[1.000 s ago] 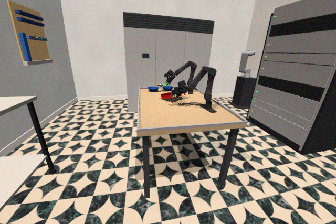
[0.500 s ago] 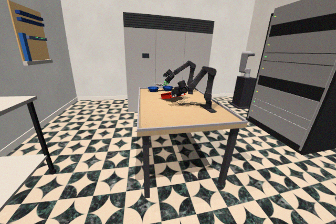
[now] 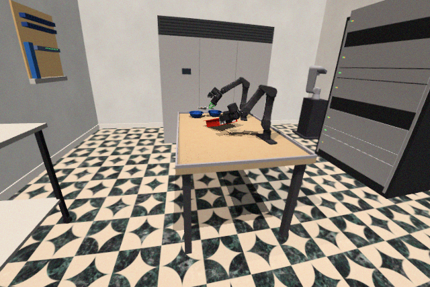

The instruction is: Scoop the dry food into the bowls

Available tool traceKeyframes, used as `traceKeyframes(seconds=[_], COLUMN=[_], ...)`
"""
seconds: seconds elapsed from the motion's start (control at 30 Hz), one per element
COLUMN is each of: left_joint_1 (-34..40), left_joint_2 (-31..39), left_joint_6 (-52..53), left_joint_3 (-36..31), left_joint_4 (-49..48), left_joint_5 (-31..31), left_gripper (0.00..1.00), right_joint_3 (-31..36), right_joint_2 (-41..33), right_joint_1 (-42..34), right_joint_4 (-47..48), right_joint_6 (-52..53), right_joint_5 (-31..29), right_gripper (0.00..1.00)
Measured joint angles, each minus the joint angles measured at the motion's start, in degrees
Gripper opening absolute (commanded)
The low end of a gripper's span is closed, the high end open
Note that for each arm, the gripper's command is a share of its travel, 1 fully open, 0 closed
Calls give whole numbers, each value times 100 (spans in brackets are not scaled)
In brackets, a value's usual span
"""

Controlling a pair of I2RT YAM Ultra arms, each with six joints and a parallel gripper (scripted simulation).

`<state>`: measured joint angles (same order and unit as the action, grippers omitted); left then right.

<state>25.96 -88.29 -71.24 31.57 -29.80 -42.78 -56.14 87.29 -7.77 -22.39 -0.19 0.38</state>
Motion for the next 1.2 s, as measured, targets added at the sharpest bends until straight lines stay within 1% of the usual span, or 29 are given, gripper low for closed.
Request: traceKeyframes(seconds=[0.83,1.2], left_joint_1=[0,0], left_joint_2=[0,0], left_joint_6=[0,0], left_joint_3=[0,0], left_joint_4=[0,0], left_joint_5=[0,0], left_gripper=[0,0], right_joint_3=[-1233,-1353], right_joint_2=[551,557], right_joint_1=[0,0], right_joint_4=[-1554,-1779], right_joint_6=[-7,-9], right_joint_5=[-7,-7], right_gripper=[0,0])
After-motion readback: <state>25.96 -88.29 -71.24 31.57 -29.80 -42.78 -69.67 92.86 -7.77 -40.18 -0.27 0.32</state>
